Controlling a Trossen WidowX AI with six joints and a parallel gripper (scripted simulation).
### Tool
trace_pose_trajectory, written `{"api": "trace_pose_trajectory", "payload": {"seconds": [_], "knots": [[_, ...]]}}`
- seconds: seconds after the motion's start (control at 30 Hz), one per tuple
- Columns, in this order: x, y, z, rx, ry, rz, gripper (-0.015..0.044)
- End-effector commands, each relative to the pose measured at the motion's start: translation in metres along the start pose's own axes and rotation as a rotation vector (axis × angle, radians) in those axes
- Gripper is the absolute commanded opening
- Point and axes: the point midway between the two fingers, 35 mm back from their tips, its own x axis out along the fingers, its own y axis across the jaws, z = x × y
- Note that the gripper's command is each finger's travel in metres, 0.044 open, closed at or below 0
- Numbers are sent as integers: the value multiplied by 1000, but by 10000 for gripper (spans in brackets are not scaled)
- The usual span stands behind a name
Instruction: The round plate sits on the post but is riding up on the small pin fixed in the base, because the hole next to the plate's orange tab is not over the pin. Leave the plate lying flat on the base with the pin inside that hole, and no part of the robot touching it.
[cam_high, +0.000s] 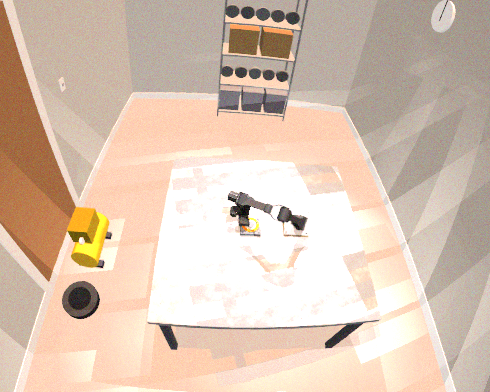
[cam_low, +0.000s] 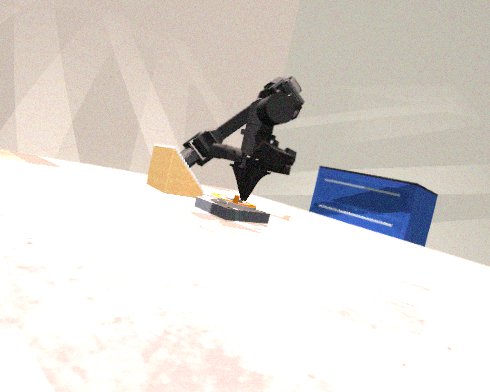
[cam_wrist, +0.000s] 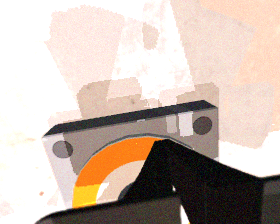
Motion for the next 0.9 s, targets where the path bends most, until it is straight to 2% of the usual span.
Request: {"api": "trace_pose_trajectory", "payload": {"seconds": [0.0,0.87], "knots": [[1,-7,-3,-1,3,-5,0],[-2,-31,-28,0,4,-6,0]]}}
